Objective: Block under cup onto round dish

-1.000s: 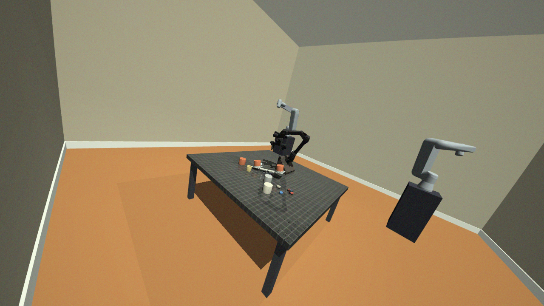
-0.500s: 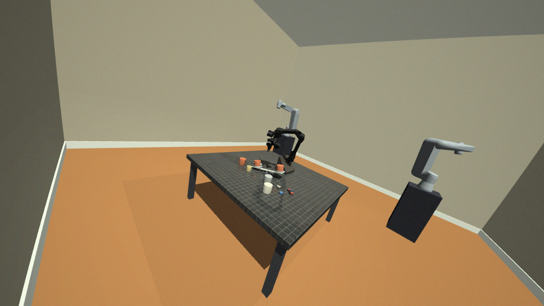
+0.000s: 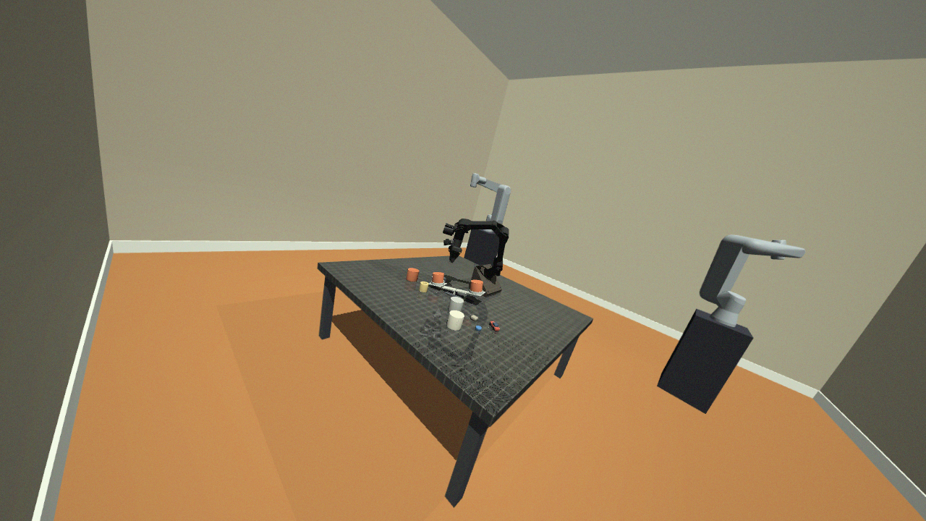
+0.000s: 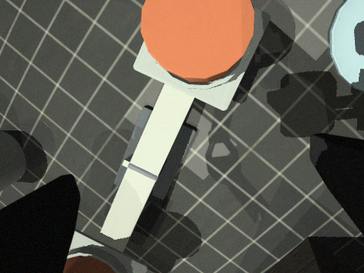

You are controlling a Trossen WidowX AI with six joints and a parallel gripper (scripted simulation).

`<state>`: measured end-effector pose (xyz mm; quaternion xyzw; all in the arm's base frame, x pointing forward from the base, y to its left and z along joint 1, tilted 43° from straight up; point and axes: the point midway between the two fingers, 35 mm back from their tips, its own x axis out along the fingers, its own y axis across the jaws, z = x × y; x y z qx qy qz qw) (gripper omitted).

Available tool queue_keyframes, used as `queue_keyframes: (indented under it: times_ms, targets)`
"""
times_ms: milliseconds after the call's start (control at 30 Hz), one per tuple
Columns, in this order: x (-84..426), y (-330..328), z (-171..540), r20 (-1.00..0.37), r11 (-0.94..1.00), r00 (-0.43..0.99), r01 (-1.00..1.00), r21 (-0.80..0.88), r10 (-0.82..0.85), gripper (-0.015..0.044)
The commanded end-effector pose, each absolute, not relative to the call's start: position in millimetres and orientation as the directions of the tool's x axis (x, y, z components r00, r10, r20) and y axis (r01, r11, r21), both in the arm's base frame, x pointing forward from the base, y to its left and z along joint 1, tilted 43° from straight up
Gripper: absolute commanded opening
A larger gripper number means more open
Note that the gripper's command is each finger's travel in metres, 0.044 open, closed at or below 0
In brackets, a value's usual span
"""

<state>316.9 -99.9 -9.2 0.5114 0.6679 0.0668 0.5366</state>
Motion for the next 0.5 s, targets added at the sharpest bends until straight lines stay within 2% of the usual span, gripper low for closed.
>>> queue_keyframes:
  times_ms: [0, 467]
  targets:
    - [330, -97, -24, -0.677, 0.451, 0.043, 0.713, 0.536, 0.735, 0.0440]
    - [364, -78, -68, -0.737, 0.332, -0.107, 0.928, 0.166, 0.667, 0.0440]
